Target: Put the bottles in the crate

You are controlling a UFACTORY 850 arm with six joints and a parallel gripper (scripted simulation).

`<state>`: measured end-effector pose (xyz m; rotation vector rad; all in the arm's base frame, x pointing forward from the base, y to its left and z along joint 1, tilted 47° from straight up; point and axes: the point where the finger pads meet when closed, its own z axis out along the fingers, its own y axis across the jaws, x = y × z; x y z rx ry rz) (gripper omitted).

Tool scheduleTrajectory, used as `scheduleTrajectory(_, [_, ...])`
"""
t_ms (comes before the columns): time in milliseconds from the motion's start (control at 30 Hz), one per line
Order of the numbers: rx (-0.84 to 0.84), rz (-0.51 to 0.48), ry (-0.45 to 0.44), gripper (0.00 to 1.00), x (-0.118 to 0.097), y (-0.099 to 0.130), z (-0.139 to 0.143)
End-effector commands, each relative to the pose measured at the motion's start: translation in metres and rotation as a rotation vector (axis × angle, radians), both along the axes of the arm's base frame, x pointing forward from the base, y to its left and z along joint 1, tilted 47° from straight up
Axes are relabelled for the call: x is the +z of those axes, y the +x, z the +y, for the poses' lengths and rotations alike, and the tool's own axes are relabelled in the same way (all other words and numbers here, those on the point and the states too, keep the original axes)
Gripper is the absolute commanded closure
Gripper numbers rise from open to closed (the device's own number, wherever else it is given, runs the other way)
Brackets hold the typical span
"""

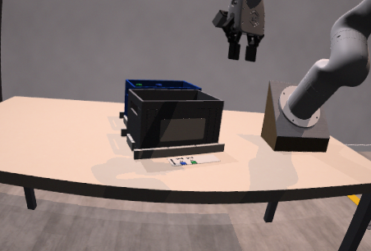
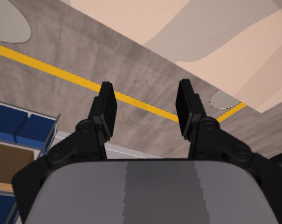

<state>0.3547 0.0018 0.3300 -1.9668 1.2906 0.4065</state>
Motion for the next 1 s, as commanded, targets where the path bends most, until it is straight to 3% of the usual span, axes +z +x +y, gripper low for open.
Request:
scheduleTrajectory(0, [-0.062, 0.064, 0.008, 0.35, -0.012, -0.004, -0.002])
scheduleTrajectory(967, [-0.674, 0.714, 0.123, 0.35, -0.137, -0.053, -0.013])
